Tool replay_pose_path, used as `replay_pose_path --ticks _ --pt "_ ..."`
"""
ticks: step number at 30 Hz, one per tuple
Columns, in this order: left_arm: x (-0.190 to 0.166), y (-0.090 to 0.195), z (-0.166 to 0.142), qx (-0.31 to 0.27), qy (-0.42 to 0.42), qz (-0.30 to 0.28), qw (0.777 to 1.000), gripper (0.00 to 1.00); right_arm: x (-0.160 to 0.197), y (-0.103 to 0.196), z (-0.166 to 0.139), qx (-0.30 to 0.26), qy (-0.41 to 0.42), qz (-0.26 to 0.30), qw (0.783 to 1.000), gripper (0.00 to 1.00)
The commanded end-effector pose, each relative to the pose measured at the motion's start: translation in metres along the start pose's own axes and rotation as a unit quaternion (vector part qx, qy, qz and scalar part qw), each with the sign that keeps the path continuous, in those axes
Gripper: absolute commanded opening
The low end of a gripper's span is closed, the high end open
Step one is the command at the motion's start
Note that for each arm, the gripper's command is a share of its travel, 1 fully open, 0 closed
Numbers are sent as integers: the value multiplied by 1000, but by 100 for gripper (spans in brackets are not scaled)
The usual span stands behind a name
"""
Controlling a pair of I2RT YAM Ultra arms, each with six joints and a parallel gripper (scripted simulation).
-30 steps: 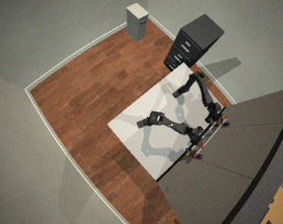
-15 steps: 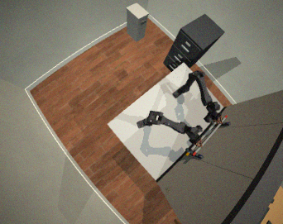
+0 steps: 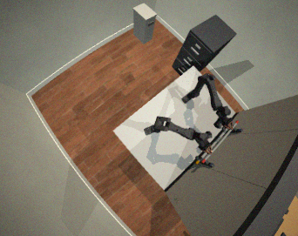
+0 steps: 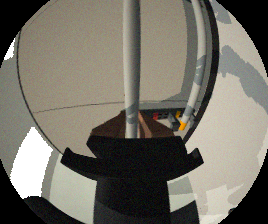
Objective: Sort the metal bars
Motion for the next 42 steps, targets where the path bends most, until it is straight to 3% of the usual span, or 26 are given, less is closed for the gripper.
replay_pose_path --ticks 1,42 --pt "20 11 0 1 5 51 999 0 -19 10 -4 3 -9 -45 999 0" --pt "-30 6 -2 1 5 51 999 0 31 6 -1 3 -8 -45 999 0"
Point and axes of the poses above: on each arm, the point where the finger pads meet when closed, its own y axis back along the fingers, its own x axis across the jaws, z = x × y, the point moved 9 cm from there along y, back along the fingers, and after that the axes turned 2 degrees about y, right-handed, at the moved point
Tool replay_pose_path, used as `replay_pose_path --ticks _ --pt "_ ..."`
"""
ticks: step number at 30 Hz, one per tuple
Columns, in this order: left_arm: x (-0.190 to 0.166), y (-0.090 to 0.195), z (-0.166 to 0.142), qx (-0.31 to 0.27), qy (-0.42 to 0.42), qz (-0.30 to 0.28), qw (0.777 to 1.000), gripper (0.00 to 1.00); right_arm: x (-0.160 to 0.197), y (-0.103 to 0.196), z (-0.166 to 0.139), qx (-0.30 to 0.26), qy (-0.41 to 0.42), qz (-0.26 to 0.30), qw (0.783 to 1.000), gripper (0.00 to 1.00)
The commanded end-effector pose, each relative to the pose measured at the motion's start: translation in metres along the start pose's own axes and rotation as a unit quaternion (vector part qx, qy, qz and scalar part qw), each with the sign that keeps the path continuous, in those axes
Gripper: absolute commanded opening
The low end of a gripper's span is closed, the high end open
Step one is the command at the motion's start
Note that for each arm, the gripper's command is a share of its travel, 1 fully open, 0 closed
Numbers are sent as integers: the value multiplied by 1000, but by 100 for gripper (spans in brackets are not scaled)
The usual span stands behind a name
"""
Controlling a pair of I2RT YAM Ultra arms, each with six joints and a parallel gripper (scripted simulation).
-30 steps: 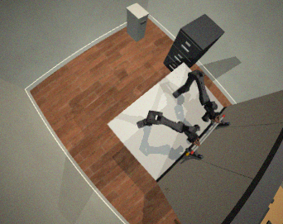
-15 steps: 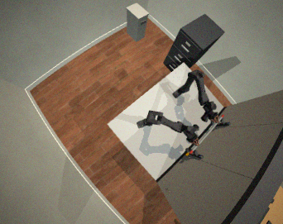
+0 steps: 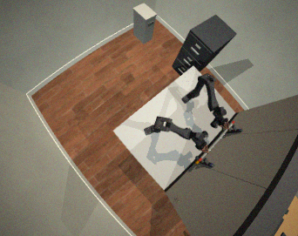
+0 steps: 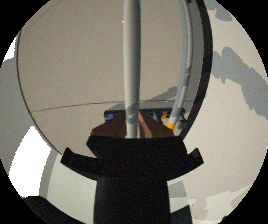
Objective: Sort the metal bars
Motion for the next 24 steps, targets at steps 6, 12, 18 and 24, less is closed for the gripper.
replay_pose_path --ticks 6,12,18,24 --pt "10 2 -1 7 2 48 999 0 -7 0 -1 7 -7 -42 999 0" --pt "-1 1 -2 7 2 48 999 0 3 -1 0 7 -7 -42 999 0" --pt "-11 0 -2 7 2 48 999 0 13 -2 0 7 -7 -42 999 0" --pt "-12 -3 -2 7 2 47 999 0 15 -4 0 7 -7 -42 999 0"
Point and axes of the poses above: on each arm, the point where the finger pads meet when closed, its own y axis back along the fingers, its own x axis across the jaws, z = x × y, the point moved 9 cm from there along y, back along the fingers, and after that the axes turned 2 degrees about y, right-handed, at the moved point
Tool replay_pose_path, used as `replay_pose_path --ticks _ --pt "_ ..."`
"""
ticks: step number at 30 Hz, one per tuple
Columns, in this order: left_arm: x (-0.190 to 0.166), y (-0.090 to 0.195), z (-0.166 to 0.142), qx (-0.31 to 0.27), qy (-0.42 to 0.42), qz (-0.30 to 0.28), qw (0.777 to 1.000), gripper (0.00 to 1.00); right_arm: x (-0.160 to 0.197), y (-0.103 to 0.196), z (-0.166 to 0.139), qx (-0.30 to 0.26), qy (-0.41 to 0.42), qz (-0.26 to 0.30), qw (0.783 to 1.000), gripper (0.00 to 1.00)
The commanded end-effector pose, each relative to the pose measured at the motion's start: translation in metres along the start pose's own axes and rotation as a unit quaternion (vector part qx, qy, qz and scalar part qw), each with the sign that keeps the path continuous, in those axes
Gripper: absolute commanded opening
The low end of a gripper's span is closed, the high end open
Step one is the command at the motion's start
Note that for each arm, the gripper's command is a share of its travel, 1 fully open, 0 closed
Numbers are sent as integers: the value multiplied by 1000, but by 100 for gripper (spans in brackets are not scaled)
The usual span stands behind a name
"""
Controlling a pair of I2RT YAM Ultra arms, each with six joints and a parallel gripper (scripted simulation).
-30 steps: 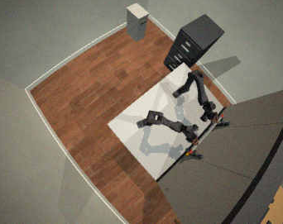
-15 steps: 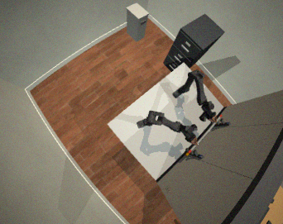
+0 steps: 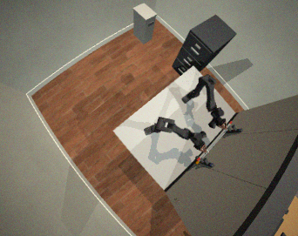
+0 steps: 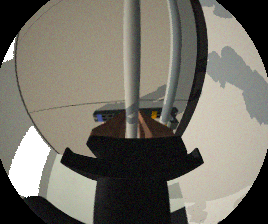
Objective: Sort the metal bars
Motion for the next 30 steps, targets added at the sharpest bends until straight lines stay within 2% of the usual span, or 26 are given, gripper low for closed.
replay_pose_path --ticks 1,30 --pt "19 -2 0 6 4 48 999 0 -18 -1 -2 7 -8 -42 999 0" --pt "32 -23 -1 6 4 48 999 0 -31 -23 -3 7 -7 -42 999 0"
Point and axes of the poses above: on each arm, the point where the finger pads meet when closed, its own y axis back along the fingers, its own x axis across the jaws, z = x × y, the point moved 9 cm from there along y, back along the fingers, and after that the axes turned 2 degrees about y, right-handed, at the moved point
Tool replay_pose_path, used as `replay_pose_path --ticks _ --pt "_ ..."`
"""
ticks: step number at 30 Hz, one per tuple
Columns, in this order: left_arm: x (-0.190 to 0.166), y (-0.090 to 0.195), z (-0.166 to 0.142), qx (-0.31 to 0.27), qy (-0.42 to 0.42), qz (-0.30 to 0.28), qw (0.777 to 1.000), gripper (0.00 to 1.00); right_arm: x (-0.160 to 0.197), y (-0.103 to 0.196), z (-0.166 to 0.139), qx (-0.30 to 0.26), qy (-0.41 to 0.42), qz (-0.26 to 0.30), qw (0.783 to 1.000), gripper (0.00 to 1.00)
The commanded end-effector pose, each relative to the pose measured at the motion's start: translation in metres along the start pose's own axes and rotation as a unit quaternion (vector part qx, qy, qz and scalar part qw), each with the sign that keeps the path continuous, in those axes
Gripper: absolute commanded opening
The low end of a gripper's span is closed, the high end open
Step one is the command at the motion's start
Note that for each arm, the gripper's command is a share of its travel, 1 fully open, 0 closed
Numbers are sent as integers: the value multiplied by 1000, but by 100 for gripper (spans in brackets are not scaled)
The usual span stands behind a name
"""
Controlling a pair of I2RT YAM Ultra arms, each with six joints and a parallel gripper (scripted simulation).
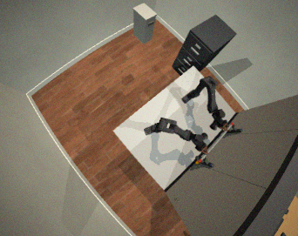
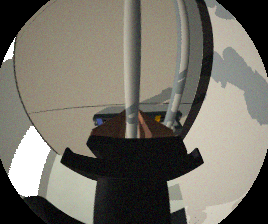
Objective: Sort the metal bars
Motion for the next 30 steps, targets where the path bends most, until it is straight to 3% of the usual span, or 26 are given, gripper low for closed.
replay_pose_path --ticks 1,30 --pt "28 -6 -2 3 2 42 999 0 -26 -6 -2 3 -6 -36 999 0" --pt "31 -29 -2 3 2 42 999 0 -29 -29 -2 4 -5 -36 999 0"
Point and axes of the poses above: on each arm, the point where the finger pads meet when closed, its own y axis back along the fingers, its own x axis across the jaws, z = x × y, the point moved 9 cm from there along y, back along the fingers, and after that the axes turned 2 degrees about y, right-handed, at the moved point
